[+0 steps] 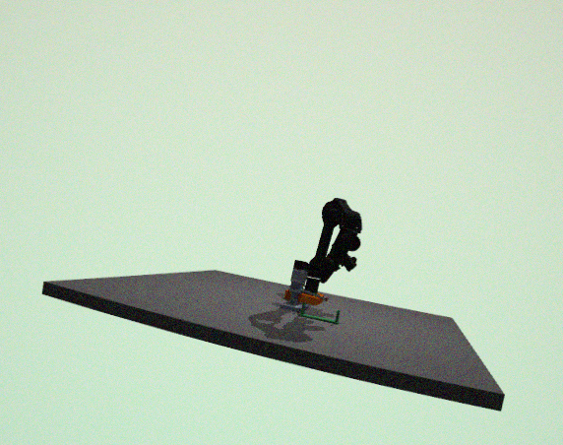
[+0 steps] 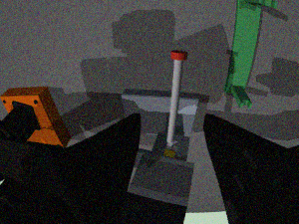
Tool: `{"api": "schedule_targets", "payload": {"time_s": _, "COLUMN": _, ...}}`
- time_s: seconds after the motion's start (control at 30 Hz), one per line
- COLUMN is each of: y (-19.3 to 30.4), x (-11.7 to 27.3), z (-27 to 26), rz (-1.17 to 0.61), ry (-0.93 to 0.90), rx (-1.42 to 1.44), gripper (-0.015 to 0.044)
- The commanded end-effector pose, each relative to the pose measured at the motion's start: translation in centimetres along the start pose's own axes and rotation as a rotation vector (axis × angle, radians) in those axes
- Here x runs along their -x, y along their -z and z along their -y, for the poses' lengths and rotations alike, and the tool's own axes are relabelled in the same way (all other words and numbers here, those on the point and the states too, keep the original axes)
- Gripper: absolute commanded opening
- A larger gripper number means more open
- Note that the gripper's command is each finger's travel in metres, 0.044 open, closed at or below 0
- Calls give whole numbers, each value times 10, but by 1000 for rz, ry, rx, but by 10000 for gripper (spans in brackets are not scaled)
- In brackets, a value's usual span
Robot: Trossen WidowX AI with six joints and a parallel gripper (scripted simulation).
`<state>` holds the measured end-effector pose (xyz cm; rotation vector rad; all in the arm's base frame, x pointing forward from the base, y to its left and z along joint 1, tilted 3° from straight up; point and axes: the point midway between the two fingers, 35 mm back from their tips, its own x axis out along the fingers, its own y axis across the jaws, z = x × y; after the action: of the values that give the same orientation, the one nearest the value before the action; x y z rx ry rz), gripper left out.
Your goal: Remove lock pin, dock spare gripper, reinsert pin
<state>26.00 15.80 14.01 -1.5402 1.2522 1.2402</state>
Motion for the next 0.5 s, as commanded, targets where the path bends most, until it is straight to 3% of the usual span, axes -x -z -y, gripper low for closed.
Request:
{"api": "schedule_targets", "payload": {"time_s": 0.0, "y": -4, "x": 10, "z": 0, "rz": 1, "ry": 0, "rx": -1, "gripper": 200}}
{"api": "schedule_targets", "payload": {"time_s": 0.3, "y": -1, "x": 2, "z": 0, "rz": 0, "ry": 0, "rx": 1, "gripper": 436}}
{"api": "schedule_targets", "payload": {"time_s": 0.47, "y": -1, "x": 2, "z": 0, "rz": 0, "ry": 0, "rx": 1, "gripper": 440}}
